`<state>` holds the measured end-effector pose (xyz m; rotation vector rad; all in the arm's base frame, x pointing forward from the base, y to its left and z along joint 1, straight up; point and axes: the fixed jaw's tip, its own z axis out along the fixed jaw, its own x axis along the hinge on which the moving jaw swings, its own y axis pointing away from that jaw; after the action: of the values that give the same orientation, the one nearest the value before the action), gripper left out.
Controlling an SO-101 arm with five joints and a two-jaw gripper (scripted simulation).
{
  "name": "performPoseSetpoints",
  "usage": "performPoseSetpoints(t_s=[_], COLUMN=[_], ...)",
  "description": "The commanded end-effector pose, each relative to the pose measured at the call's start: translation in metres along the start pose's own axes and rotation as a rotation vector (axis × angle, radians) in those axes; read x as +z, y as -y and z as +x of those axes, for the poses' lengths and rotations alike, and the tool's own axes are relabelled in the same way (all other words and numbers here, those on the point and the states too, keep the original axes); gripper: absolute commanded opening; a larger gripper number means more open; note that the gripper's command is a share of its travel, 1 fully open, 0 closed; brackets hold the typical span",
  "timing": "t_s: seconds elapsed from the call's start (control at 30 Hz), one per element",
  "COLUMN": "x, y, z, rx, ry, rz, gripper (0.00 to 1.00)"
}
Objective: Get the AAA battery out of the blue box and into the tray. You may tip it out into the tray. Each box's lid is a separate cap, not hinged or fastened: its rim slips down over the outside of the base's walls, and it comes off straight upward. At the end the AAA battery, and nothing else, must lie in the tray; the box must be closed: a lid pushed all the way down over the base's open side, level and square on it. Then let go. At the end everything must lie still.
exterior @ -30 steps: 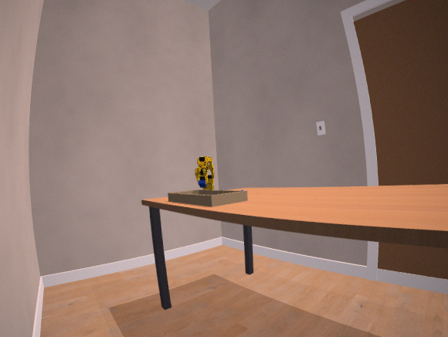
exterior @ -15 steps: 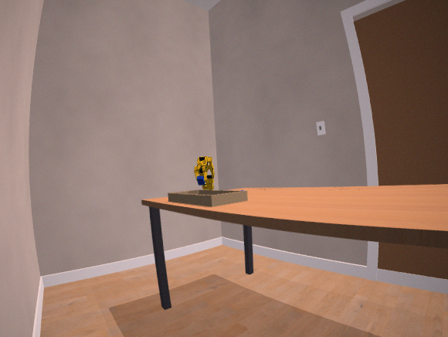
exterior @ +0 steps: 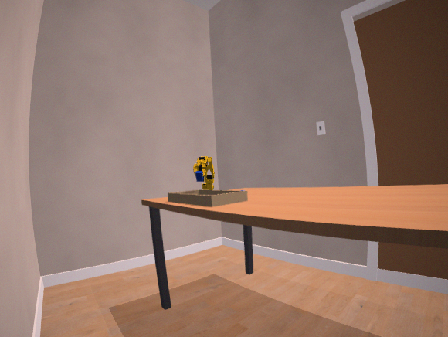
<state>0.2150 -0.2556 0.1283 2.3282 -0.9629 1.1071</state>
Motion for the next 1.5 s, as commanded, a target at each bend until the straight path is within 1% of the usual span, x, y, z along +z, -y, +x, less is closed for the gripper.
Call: performPoseSetpoints(t_s=[0.0, 0.33, 0.4, 0.83, 1.47], x=[-0.007, -0.011, -0.011, -0.018, -0.024], y=[-0.005, -0.006, -0.006, -0.008, -0.008], z=[0.024, 0.046, 0.046, 0.065, 0.078], rx=[-0.003, -0.003, -0.003, -0.004, -0.004], ry=[-0.120, -0.257, -0.257, -0.388, -0.472], rz=[-0.015, -0.025, -0.025, -0.034, -0.040], gripper=[0.20, 0.20, 0.20, 0.20, 0.20])
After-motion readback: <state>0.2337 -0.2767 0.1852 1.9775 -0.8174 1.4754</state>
